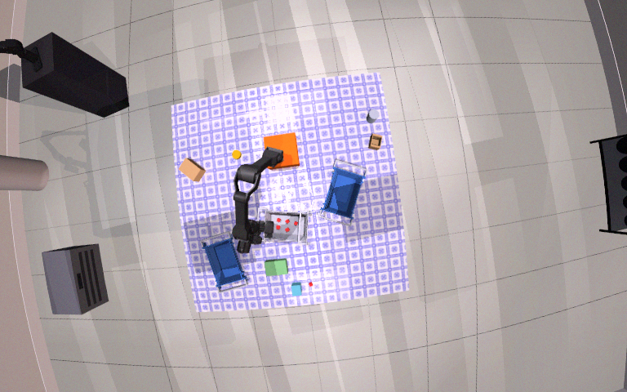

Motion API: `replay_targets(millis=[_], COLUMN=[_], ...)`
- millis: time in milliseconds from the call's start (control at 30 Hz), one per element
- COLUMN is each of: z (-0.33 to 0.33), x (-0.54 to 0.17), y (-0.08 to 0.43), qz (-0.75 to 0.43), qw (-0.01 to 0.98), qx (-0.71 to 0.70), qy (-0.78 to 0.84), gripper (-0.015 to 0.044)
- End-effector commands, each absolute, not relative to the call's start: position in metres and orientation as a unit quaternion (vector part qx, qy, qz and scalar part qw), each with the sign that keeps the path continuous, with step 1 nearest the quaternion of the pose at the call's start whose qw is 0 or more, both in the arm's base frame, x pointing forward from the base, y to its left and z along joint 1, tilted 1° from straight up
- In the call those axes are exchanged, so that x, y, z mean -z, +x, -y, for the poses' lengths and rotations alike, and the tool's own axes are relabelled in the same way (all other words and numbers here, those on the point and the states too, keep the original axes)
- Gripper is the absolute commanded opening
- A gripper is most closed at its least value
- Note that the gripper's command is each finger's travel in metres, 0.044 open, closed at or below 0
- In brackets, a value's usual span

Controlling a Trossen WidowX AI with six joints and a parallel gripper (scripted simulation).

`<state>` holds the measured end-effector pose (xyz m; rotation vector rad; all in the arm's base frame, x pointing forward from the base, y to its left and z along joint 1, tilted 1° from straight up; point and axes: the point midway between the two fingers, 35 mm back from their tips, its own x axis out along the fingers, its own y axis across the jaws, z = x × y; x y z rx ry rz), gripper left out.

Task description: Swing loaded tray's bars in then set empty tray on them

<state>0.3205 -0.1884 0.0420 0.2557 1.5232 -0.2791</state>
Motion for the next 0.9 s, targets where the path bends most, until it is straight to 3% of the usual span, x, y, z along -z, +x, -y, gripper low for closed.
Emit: replay_targets(millis=[0, 600, 867], z=[0.174, 0.127, 0.131], x=[-0.051, -0.033, -0.069], y=[0.329, 0.346, 0.345], qz=[-0.681, -0.681, -0.681], qw=[0.713, 0.714, 0.714], qx=[0.119, 0.117, 0.117], qy=[0.115, 0.117, 0.117], gripper=[0.0088, 0.0088, 0.0088])
